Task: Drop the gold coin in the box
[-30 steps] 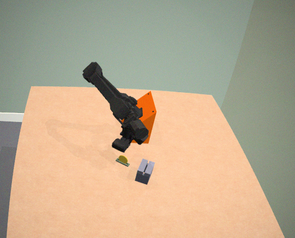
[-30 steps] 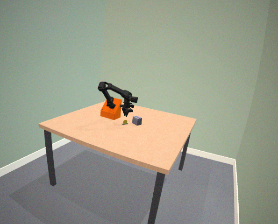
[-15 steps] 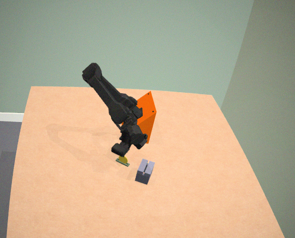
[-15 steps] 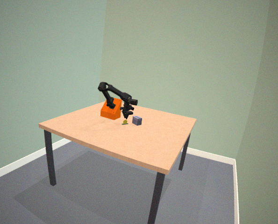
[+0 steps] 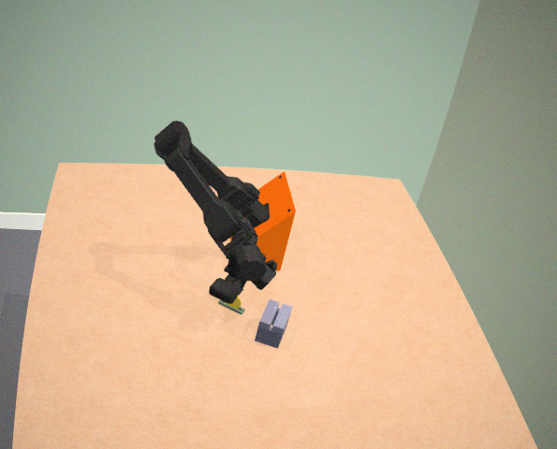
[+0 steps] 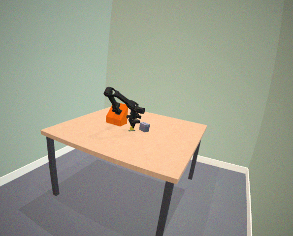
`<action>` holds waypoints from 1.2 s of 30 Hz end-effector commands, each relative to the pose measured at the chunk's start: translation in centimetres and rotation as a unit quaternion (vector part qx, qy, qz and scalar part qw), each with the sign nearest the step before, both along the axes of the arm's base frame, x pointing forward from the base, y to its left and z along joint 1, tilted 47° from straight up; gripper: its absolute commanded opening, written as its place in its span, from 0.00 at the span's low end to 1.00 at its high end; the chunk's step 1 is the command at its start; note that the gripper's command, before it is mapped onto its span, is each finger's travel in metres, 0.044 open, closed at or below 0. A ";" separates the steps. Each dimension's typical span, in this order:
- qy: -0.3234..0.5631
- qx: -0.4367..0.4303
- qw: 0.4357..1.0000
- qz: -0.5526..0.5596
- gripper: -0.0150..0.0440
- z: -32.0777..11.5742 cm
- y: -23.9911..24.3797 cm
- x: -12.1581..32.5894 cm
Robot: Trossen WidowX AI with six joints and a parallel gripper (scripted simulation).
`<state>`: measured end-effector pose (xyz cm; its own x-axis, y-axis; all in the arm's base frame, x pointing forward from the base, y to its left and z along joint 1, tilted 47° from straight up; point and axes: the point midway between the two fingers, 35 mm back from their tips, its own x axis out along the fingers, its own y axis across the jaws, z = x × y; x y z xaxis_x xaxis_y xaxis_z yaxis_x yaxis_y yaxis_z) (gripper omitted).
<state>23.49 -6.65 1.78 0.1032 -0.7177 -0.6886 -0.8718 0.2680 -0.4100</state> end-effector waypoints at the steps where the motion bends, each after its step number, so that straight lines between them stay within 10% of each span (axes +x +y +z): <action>1: 0.004 -0.003 1.000 0.000 0.53 -0.6 -0.6 -0.2; 14: 0.004 -0.005 1.000 0.000 0.53 -1.7 -2.0 -0.1; 20: 0.004 -0.005 1.000 0.000 0.26 -1.7 -2.0 -0.1; 36: 0.004 -0.003 1.000 0.001 0.25 -1.1 -1.2 0.0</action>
<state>23.23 -8.37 0.28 0.0939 -0.7237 -0.6837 -0.8768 0.2652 -0.4011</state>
